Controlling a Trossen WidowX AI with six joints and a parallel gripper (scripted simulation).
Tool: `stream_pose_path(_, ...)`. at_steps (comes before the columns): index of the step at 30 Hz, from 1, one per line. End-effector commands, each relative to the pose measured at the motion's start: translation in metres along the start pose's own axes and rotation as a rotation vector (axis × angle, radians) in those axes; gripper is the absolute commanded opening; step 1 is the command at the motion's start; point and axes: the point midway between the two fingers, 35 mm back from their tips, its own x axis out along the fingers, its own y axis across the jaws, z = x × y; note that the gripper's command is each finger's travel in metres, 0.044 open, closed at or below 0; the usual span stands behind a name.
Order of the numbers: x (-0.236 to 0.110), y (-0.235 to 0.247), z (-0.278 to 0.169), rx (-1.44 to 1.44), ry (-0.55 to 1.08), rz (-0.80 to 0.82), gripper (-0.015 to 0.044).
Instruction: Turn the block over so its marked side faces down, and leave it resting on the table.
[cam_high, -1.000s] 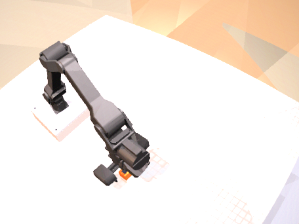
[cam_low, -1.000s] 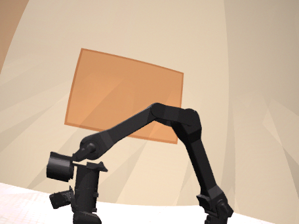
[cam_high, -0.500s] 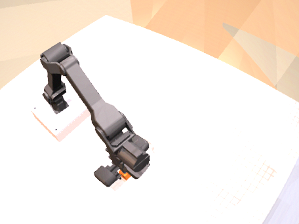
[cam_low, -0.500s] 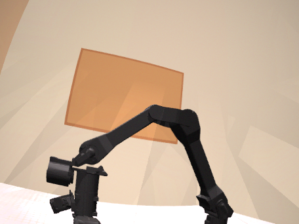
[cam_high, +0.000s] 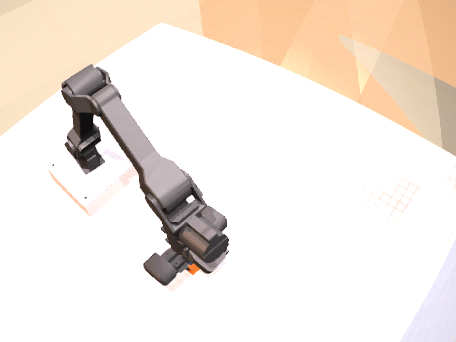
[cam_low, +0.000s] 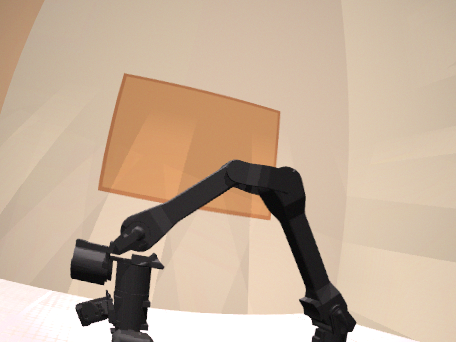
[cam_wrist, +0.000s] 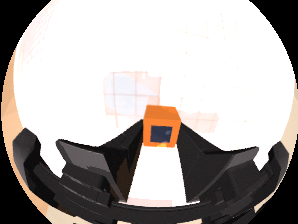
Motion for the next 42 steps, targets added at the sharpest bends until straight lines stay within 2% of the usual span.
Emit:
stream_pose_path(1, 0.002, 0.000, -0.001, -0.001, 0.004, -0.004, 0.0032)
stream_pose_path(3, 0.001, 0.000, 0.000, -0.001, 0.004, -0.004, 0.0000)
stream_pose_path(9, -0.028, 0.000, 0.000, -0.001, 0.004, -0.004, 0.0000)
stream_pose_path(15, -0.027, 0.000, 0.000, -0.001, -0.018, -0.004, 0.0000)
stream_pose_path(42, -0.017, -0.001, -0.001, 0.001, -0.418, -0.002, 0.0000)
